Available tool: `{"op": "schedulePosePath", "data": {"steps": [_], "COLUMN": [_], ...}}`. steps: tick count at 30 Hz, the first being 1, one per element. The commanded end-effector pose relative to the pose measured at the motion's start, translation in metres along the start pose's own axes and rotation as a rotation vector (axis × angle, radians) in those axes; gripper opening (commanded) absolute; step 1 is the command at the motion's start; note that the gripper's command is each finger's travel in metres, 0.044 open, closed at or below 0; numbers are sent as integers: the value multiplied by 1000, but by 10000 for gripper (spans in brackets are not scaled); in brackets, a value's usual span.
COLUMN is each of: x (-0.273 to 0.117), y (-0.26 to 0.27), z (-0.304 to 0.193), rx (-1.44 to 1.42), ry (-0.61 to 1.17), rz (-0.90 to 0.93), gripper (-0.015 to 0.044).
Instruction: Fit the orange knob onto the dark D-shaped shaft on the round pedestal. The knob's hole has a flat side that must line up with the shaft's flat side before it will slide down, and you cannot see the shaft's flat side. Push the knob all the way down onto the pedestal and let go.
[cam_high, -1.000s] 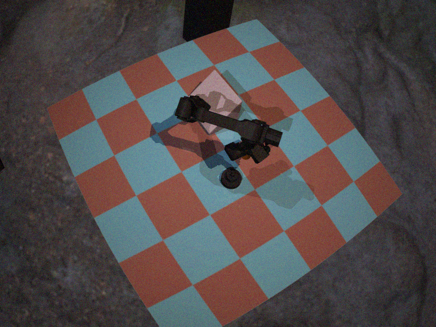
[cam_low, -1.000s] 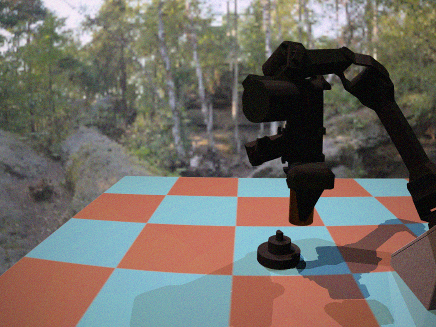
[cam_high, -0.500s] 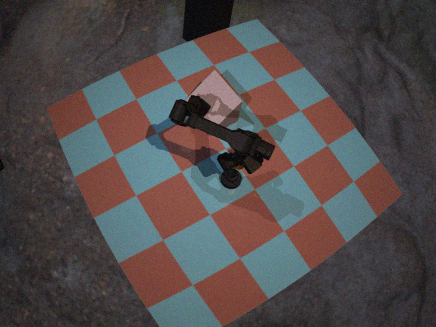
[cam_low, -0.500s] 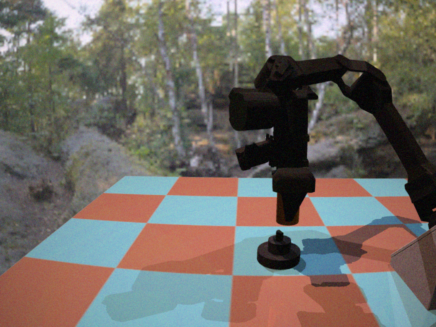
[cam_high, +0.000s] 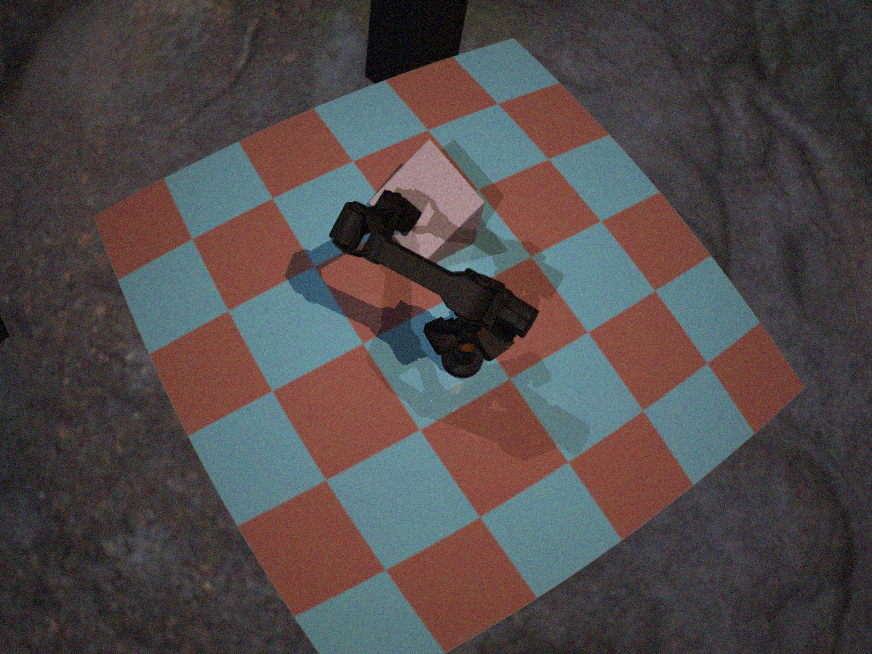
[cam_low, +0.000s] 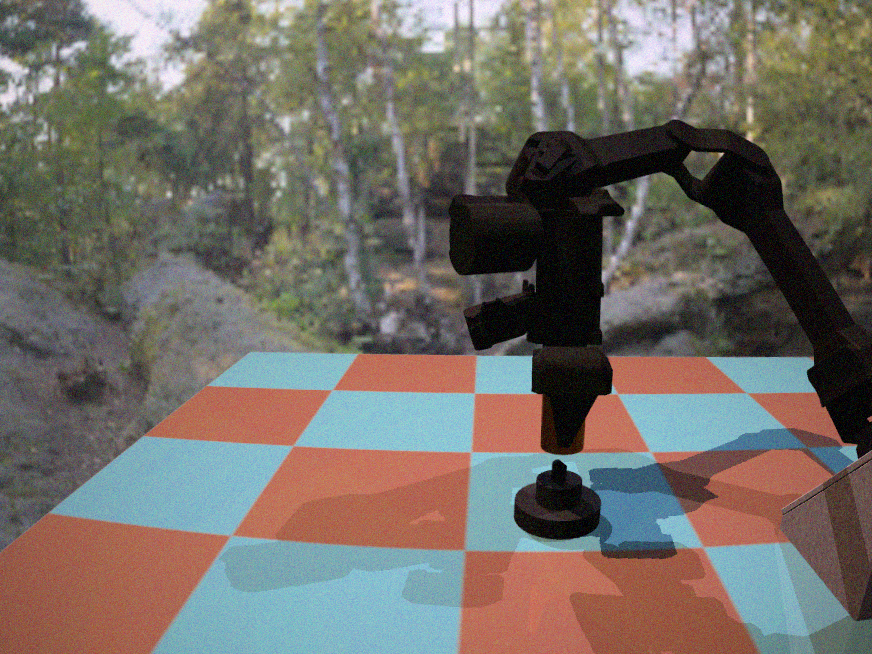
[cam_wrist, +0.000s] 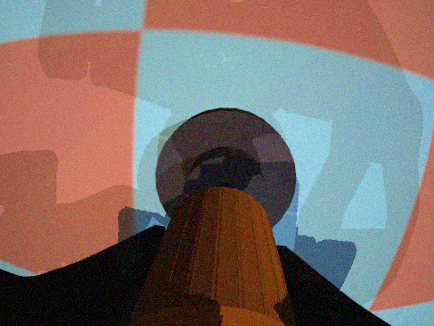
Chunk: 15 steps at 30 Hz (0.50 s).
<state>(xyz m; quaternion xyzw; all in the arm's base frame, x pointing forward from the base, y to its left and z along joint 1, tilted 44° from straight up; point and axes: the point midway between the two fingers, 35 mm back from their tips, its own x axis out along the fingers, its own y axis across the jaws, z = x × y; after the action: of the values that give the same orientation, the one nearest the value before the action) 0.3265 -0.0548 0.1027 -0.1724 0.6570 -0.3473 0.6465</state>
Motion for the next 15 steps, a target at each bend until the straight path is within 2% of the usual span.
{"op": "schedulePosePath", "data": {"steps": [1, 6, 15], "x": [6, 18, 12], "y": [-1, -2, -3], "z": [0, 0, 2], "rx": [-3, -3, 0], "ry": [-8, -9, -9], "rz": [0, -1, -1], "gripper": [0, 0, 0]}}
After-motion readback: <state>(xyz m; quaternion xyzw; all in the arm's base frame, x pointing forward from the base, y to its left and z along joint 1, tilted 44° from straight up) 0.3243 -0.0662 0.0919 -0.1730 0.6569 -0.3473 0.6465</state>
